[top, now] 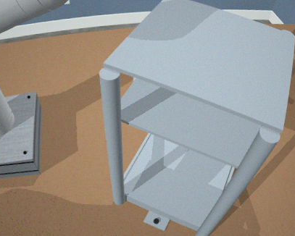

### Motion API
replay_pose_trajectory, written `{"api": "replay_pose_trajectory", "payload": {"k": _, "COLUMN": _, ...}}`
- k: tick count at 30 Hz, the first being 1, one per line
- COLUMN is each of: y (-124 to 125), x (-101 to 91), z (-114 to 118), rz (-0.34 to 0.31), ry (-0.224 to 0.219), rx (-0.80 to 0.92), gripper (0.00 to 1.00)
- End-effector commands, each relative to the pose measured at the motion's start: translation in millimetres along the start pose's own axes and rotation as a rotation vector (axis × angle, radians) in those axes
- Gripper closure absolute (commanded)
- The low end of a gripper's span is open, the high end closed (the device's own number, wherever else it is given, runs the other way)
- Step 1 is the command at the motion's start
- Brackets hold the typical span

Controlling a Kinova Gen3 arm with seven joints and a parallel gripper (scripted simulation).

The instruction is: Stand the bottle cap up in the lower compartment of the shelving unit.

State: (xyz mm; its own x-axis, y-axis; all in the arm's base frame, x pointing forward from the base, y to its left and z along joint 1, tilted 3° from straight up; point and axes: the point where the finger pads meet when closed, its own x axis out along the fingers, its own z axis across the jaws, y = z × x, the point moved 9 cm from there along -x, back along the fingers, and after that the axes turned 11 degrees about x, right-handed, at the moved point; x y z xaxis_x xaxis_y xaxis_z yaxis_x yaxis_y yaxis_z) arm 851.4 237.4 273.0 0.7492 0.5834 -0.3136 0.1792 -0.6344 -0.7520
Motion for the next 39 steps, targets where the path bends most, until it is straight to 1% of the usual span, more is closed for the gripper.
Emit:
{"api": "replay_pose_trajectory", "payload": {"k": 1, "y": -2, "x": -0.7, "z": -2, "rz": -0.002, "ry": 0.003, "rx": -0.001, "gripper": 0.00}}
{"api": "replay_pose_trajectory", "payload": {"k": 4, "y": -6, "x": -1.9, "z": -5, "rz": -0.002, "ry": 0.003, "rx": -0.001, "gripper": 0.00}}
{"api": "replay_pose_trajectory", "payload": {"k": 7, "y": -34, "x": -11.9, "z": -28, "rz": -0.001, "ry": 0.003, "rx": -0.002, "gripper": 0.00}}
{"api": "replay_pose_trajectory", "payload": {"k": 11, "y": -55, "x": -20.6, "z": -44, "rz": -0.002, "ry": 0.003, "rx": -0.001, "gripper": 0.00}}
{"api": "replay_pose_trajectory", "payload": {"k": 19, "y": -56, "x": -21.1, "z": -43, "rz": -0.001, "ry": 0.001, "rx": 0.000, "gripper": 0.00}}
{"api": "replay_pose_trajectory", "payload": {"k": 23, "y": -60, "x": -23.3, "z": -37, "rz": 0.006, "ry": -0.022, "rx": 0.006, "gripper": 0.00}}
{"api": "replay_pose_trajectory", "payload": {"k": 25, "y": -65, "x": -26.0, "z": -29, "rz": 0.015, "ry": -0.046, "rx": 0.014, "gripper": 0.00}}
{"api": "replay_pose_trajectory", "payload": {"k": 28, "y": -74, "x": -33.1, "z": -13, "rz": 0.039, "ry": -0.100, "rx": 0.030, "gripper": 0.00}}
{"api": "replay_pose_trajectory", "payload": {"k": 31, "y": -85, "x": -45.4, "z": 11, "rz": 0.080, "ry": -0.173, "rx": 0.054, "gripper": 0.00}}
{"api": "replay_pose_trajectory", "payload": {"k": 34, "y": -94, "x": -64.7, "z": 39, "rz": 0.146, "ry": -0.258, "rx": 0.084, "gripper": 0.00}}
{"api": "replay_pose_trajectory", "payload": {"k": 36, "y": -94, "x": -64.7, "z": 39, "rz": 0.146, "ry": -0.258, "rx": 0.084, "gripper": 0.00}}
{"api": "replay_pose_trajectory", "payload": {"k": 39, "y": -99, "x": -92.2, "z": 70, "rz": 0.240, "ry": -0.345, "rx": 0.122, "gripper": 0.00}}
